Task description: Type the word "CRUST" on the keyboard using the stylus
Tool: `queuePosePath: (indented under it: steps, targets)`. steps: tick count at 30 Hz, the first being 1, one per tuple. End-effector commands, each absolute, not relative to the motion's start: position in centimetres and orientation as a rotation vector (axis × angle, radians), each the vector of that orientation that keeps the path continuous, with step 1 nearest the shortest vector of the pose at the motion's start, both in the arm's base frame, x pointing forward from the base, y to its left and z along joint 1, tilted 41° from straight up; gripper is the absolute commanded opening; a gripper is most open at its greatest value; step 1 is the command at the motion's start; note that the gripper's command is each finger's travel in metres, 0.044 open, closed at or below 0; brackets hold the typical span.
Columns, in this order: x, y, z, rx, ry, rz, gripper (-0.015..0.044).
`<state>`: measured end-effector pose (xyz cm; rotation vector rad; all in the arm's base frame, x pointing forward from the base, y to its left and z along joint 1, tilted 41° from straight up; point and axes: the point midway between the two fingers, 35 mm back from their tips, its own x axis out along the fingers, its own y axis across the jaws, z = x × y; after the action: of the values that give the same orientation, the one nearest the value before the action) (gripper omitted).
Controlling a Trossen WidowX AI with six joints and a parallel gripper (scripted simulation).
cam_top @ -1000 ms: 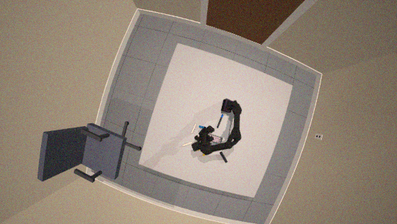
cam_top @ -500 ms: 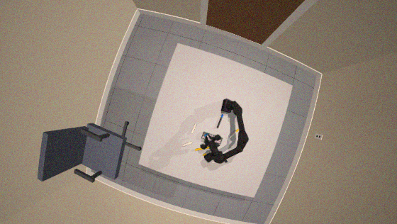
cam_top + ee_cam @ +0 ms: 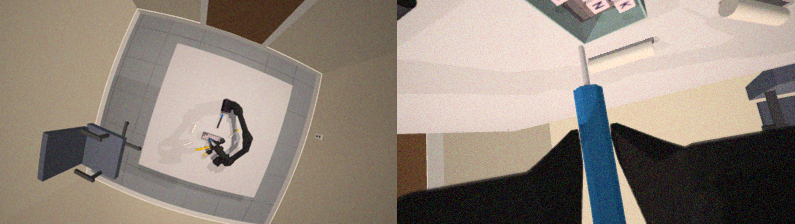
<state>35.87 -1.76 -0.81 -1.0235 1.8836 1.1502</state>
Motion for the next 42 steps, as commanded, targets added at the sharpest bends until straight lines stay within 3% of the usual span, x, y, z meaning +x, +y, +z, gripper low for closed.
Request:
queuePosePath:
  steps: [1, 16, 19, 20, 42]
  targets:
    - [35.9, -0.9, -1.6, -1.033, 1.887, 1.138, 0.0]
    - [35.6, 0.6, -3.2, -1.032, 1.887, 1.139, 0.0]
    - [35.7, 0.7, -3.4, -1.032, 1.886, 1.139, 0.0079]
    - [35.8, 0.8, -3.4, -1.032, 1.886, 1.139, 0.0081]
    - [35.8, 1.2, -3.9, -1.032, 1.886, 1.139, 0.0081]
